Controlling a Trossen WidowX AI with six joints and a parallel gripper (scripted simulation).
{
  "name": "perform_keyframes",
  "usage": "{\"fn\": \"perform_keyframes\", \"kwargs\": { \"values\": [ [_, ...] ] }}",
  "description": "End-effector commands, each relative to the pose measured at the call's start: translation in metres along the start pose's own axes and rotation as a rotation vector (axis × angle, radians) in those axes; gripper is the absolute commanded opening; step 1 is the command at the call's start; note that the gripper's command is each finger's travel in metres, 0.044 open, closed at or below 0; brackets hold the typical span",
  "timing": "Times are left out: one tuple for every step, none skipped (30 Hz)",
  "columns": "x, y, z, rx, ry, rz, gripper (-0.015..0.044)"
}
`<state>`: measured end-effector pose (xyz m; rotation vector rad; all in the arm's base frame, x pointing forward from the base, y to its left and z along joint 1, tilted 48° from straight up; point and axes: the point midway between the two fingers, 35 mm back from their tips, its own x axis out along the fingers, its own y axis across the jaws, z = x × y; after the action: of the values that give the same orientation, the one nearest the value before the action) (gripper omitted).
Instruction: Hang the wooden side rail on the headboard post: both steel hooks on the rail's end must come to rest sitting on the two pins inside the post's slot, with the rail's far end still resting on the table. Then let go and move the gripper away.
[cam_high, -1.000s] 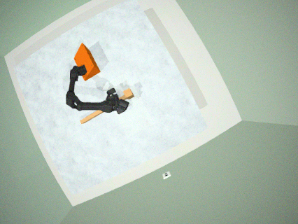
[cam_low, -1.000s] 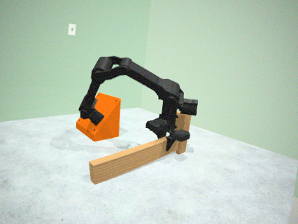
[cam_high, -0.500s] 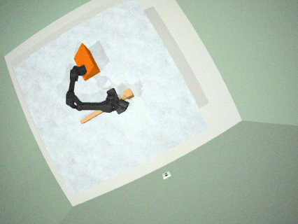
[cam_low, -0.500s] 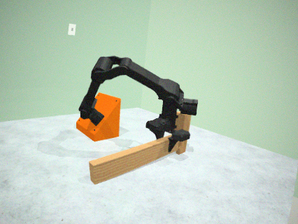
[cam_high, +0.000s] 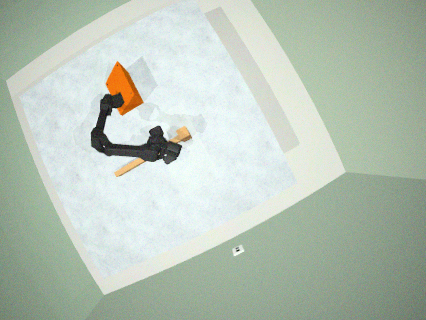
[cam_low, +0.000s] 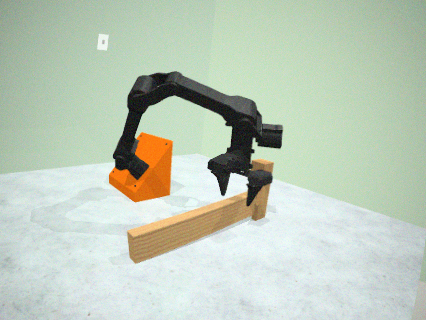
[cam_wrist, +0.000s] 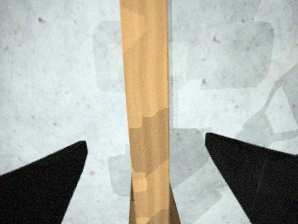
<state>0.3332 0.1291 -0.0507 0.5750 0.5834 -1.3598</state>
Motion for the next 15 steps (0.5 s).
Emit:
{"fn": "perform_keyframes", "kwargs": {
  "values": [
    [0.0027,-0.0010,0.0201,-0.002,-0.006,-0.011,0.0440],
    [0.0028,-0.0011,0.0217,-0.002,-0.006,-0.012,0.0440],
    [0.0028,-0.0011,0.0217,-0.002,-0.006,-0.012,0.0440],
    [0.0028,-0.0011,0.0217,-0.002,-0.006,-0.012,0.0440],
    [0.0028,-0.0011,0.0217,-0.002,-0.006,-0.012,0.0440],
    [0.0013,0.0012,0.0194,0.013,0.000,-0.010,0.0440],
    [0.0013,0.0012,0.0194,0.013,0.000,-0.010,0.0440],
    [0.0013,0.0012,0.0194,0.013,0.000,-0.010,0.0440],
    [0.0013,0.0012,0.0194,0.013,0.000,-0.010,0.0440],
    [0.0013,0.0012,0.0194,0.013,0.000,-0.010,0.0440],
    [0.0013,0.0012,0.0194,0.013,0.000,-0.010,0.0440],
    [0.0013,0.0012,0.0194,0.013,0.000,-0.010,0.0440],
    [0.0013,0.0012,0.0194,0.013,0.000,-0.010,0.0440],
    [0.0013,0.0012,0.0194,0.013,0.000,-0.010,0.0440],
    [0.0013,0.0012,0.0194,0.013,0.000,-0.010,0.0440]
  ]
}}
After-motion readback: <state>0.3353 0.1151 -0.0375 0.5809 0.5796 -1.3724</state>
